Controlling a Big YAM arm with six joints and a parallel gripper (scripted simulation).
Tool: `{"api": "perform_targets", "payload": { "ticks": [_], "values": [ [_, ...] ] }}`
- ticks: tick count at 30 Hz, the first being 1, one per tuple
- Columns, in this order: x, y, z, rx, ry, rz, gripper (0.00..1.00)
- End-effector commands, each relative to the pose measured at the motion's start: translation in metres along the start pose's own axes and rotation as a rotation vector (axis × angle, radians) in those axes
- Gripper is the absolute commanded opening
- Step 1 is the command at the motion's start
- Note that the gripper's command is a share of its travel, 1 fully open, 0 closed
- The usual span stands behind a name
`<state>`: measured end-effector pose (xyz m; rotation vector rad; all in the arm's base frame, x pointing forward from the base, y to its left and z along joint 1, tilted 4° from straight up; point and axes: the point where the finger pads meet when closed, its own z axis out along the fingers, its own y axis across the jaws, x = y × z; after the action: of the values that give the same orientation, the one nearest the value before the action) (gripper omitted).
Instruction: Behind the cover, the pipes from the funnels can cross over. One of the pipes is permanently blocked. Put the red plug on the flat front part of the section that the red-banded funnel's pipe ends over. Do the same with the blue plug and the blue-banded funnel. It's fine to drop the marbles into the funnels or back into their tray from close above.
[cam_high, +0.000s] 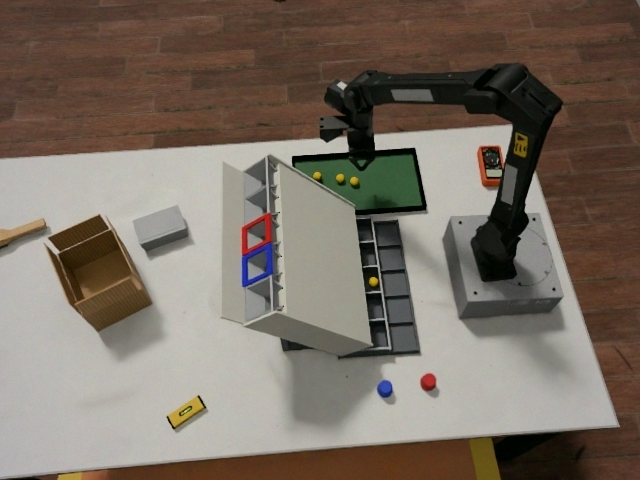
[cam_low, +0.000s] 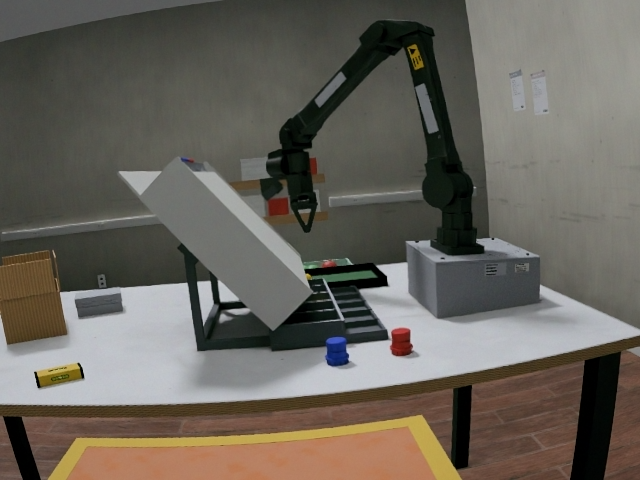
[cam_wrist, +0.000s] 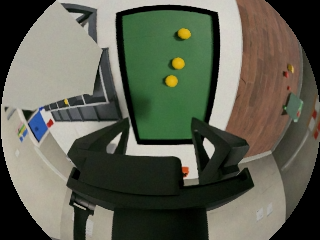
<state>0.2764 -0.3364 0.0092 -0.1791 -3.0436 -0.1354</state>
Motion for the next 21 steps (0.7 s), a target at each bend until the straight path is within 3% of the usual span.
{"api": "perform_targets", "payload": {
  "ticks": [1, 13, 21],
  "values": [
    [-0.0127, -0.0181, -0.0119, 0.022, -0.021, -0.003, 0.8],
    [-0.0132, -0.0182, -0.0118, 0.016, -0.018, -0.007, 0.8],
    [-0.0131, -0.0186, -0.0117, 0.037, -0.031, -0.026, 0.8]
  ]
}}
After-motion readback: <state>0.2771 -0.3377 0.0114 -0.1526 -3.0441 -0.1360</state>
